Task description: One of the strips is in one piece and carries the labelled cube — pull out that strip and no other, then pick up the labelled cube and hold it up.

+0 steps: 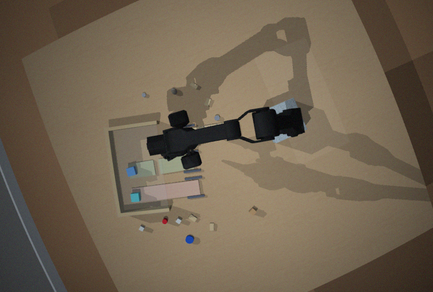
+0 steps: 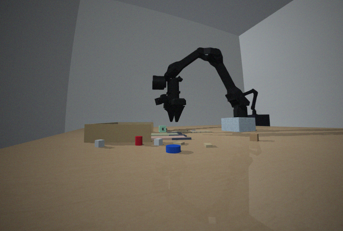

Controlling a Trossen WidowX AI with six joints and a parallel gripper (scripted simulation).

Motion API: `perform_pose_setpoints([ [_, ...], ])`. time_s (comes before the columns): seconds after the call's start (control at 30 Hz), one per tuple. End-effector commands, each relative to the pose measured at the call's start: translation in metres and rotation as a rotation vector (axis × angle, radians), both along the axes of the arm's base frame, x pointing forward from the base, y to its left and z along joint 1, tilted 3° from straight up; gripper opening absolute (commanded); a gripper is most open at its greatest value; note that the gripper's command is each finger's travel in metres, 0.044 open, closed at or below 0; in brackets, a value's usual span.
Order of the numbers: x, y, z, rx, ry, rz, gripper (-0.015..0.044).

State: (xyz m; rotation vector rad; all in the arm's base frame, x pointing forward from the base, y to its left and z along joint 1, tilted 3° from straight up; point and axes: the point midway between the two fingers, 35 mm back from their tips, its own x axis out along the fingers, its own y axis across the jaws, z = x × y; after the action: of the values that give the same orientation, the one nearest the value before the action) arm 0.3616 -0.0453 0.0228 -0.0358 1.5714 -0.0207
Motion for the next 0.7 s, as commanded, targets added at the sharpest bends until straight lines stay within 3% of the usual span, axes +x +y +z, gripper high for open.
perform_pose_setpoints([
  [0.0,0.015,-0.002,0.004,-0.004,-0.009,-0.004,0.0440],
  [0.4,0.053,-0.009,0.015,-0.004,-0.012,-0.004,0.0440],
  [0.67,0.054,-0.010,0.005,-0.004,-0.012,-0.004,0.0250],
])
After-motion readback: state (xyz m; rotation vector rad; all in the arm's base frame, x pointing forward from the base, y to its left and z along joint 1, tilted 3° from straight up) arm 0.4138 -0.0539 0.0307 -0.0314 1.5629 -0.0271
